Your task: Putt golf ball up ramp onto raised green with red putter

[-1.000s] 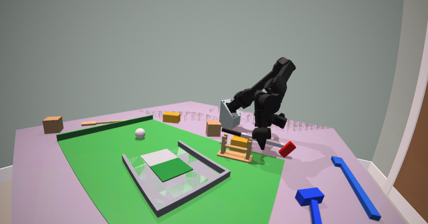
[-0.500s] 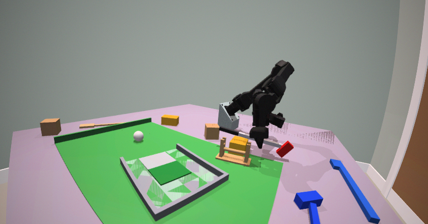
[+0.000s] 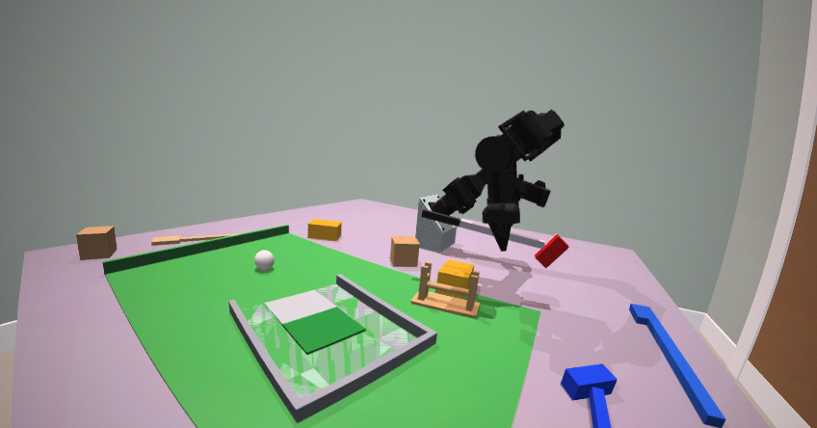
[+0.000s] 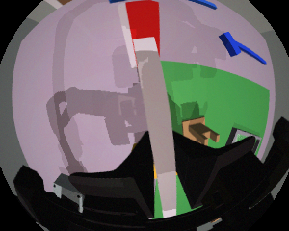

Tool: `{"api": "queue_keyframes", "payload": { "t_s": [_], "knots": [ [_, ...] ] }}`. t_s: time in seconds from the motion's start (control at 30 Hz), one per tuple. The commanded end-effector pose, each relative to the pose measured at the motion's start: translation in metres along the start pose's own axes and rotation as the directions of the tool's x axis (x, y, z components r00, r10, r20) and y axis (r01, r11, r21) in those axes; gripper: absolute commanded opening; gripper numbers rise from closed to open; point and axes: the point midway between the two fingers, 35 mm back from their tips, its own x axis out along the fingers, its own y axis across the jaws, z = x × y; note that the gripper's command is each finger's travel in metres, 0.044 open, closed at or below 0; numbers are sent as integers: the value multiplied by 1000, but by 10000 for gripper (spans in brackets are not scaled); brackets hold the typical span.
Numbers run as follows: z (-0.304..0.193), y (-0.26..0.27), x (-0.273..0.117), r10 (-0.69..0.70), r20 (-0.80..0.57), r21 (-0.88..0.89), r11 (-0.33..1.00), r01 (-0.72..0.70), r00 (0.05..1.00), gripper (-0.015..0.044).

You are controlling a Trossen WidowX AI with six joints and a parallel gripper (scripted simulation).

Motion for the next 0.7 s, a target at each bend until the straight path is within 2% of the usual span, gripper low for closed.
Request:
{"api": "queue_keyframes", "payload": {
  "t_s": [0.0, 0.07, 0.37, 0.67],
  "knots": [
    [7, 0, -14, -9, 13, -8, 1000, 9, 1000, 0],
    [2, 0, -7, -4, 2, 3, 1000, 4, 1000, 0],
    [-23, -34, -18, -22, -35, 175, 984, 28, 999, 0],
    [-72, -63, -36, -48, -123, 349, 933, 88, 991, 0]
  ]
}}
